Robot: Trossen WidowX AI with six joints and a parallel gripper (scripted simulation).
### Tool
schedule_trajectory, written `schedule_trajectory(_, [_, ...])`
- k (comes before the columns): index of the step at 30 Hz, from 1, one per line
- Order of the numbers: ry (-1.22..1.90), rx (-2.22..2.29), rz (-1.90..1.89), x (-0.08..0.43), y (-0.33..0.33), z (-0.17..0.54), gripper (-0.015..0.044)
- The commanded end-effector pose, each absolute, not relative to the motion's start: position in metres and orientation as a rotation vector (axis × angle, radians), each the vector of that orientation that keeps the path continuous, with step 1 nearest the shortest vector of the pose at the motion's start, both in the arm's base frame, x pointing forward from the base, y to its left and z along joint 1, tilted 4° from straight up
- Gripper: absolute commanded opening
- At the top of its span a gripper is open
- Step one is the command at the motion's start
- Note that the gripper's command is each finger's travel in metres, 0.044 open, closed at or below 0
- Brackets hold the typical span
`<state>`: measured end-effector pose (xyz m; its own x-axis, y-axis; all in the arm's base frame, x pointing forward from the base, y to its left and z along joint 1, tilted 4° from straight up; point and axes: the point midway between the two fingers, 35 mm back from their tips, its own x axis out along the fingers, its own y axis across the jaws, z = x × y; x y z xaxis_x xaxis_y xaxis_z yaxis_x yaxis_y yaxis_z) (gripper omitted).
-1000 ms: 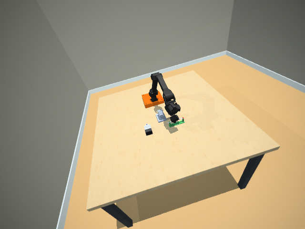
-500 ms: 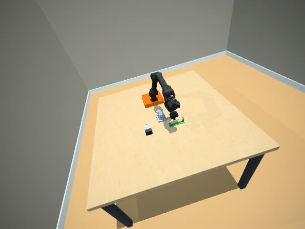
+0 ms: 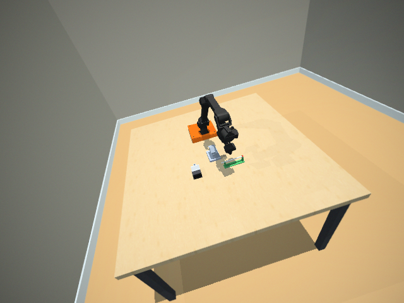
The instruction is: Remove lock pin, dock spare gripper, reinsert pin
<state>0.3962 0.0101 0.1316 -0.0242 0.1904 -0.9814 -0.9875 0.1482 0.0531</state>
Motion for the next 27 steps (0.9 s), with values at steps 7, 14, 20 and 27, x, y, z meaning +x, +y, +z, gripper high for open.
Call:
schedule_trajectory(7, [1.169,-0.931,1.181,0.397,0.004,0.161,0.0440])
schedule_trajectory(14, [1.453,-0.397,0.565,0.397,-0.111,0.139,0.0440])
schedule_trajectory(20, [1.550,0.064,0.044,0.370,-0.200,0.119,0.0440])
schedule_trajectory(27, [1.558,0.176,-0.082,0.361,-0.218,0.115,0.0440])
